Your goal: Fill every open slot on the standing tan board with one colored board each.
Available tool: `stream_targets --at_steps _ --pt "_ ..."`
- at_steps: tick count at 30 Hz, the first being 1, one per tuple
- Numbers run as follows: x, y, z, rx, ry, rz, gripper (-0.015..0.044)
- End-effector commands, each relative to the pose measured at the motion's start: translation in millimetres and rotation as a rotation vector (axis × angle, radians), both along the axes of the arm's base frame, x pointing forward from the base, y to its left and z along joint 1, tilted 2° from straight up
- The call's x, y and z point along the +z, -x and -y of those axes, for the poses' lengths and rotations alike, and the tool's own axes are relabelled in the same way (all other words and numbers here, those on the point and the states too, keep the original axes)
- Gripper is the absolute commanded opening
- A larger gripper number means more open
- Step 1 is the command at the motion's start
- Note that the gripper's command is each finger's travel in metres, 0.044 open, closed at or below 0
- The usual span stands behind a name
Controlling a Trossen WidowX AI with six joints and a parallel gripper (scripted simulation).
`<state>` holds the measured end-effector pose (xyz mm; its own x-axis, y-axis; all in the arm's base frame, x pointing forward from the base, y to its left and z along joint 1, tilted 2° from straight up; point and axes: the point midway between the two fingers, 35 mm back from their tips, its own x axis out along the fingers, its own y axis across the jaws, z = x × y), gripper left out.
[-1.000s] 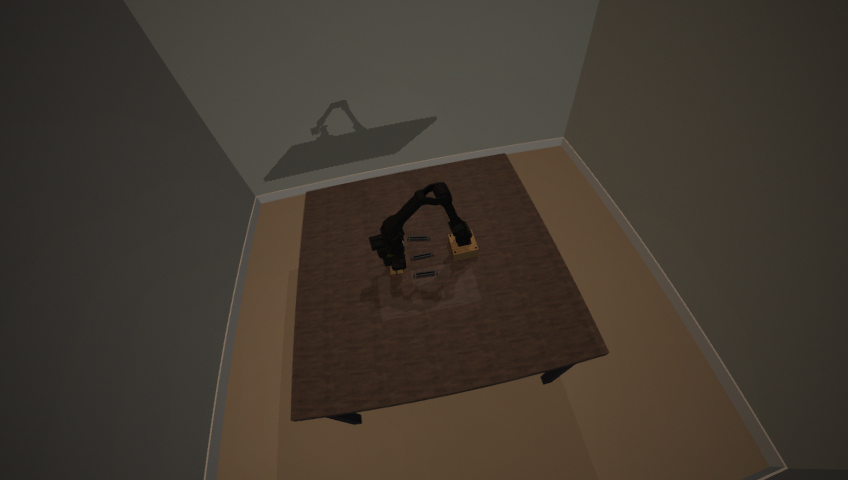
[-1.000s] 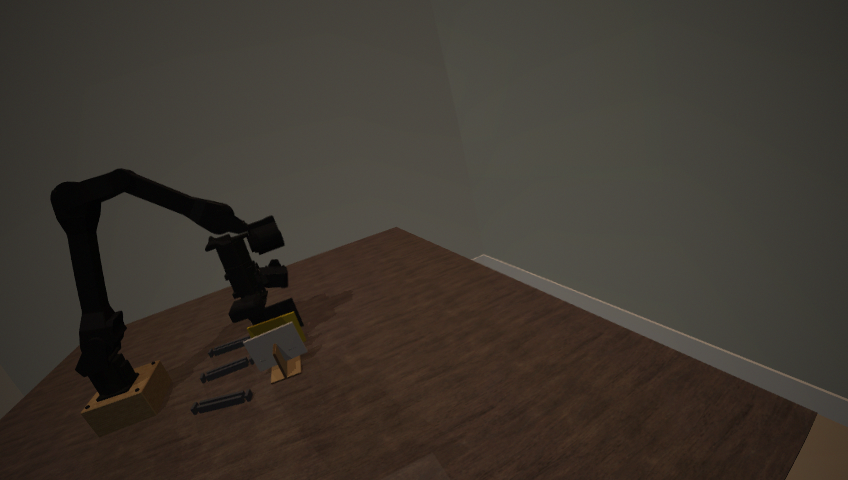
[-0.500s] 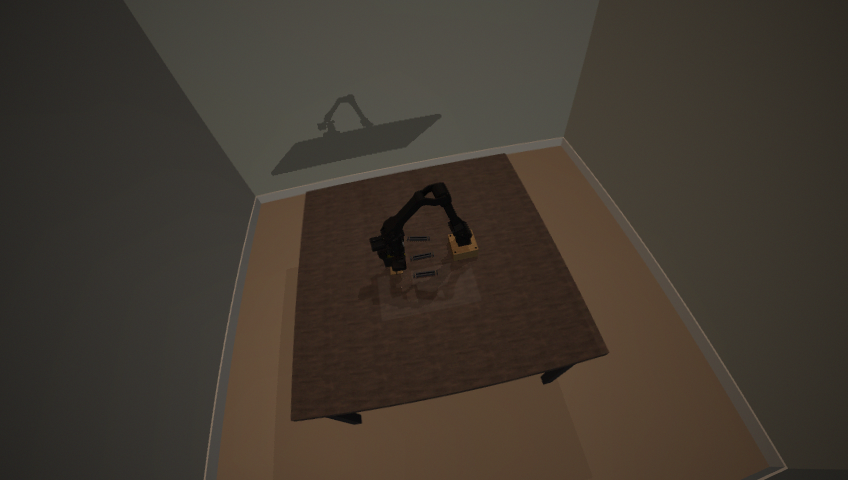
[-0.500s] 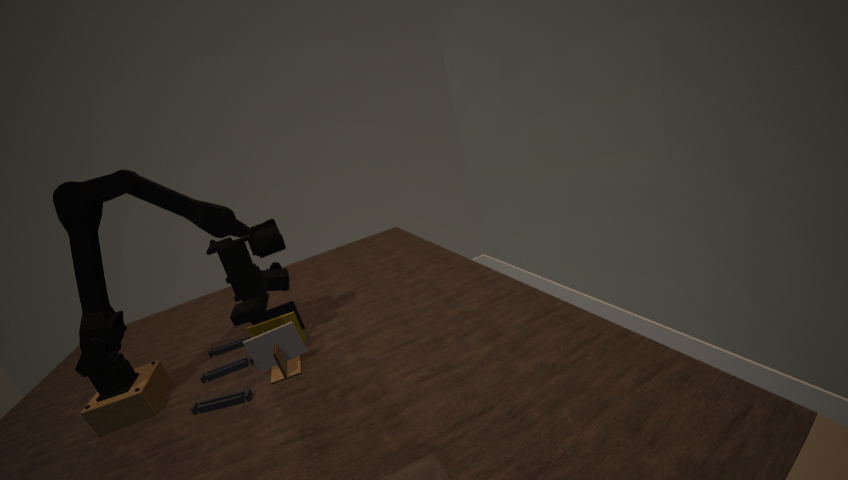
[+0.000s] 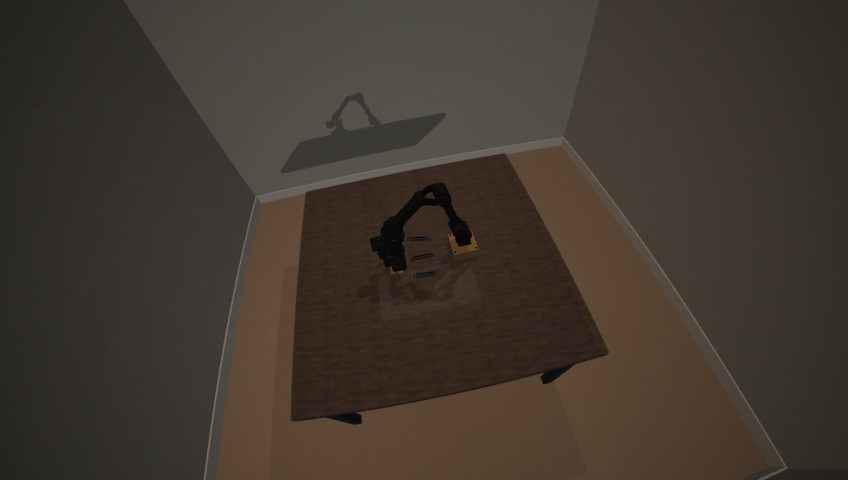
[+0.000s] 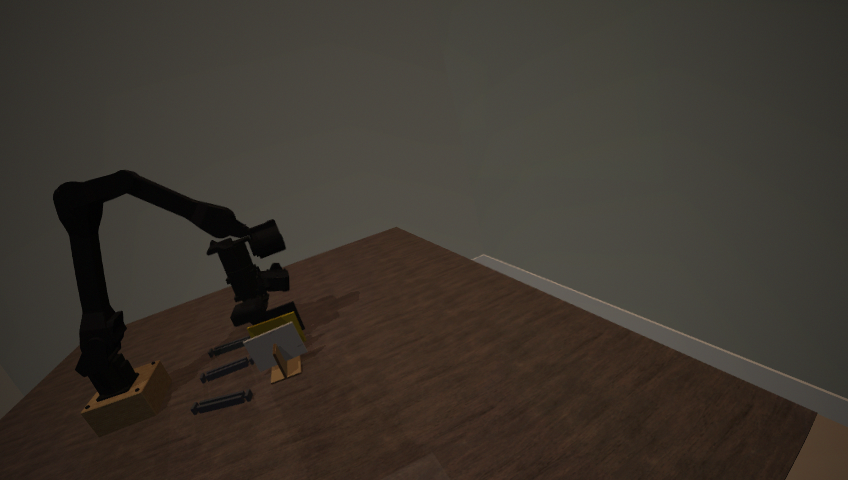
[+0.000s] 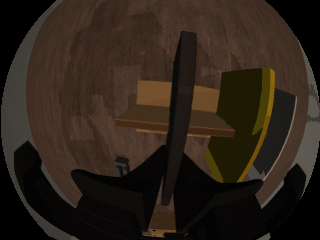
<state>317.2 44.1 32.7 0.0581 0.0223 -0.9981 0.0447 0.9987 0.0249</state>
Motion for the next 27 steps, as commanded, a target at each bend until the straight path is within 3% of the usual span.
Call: stream_targets --at_steps 1,15,21,27 --pt "-0.4 -0.1 0.0 -0.003 0.001 0.001 0.0" --pt "0.0 0.0 0.0 0.0 0.0 0.0 0.0" --pt "0.0 0.0 0.0 0.0 0.0 0.0 0.0157" --pt "0.0 0.0 0.0 0.0 0.0 0.0 0.0169"
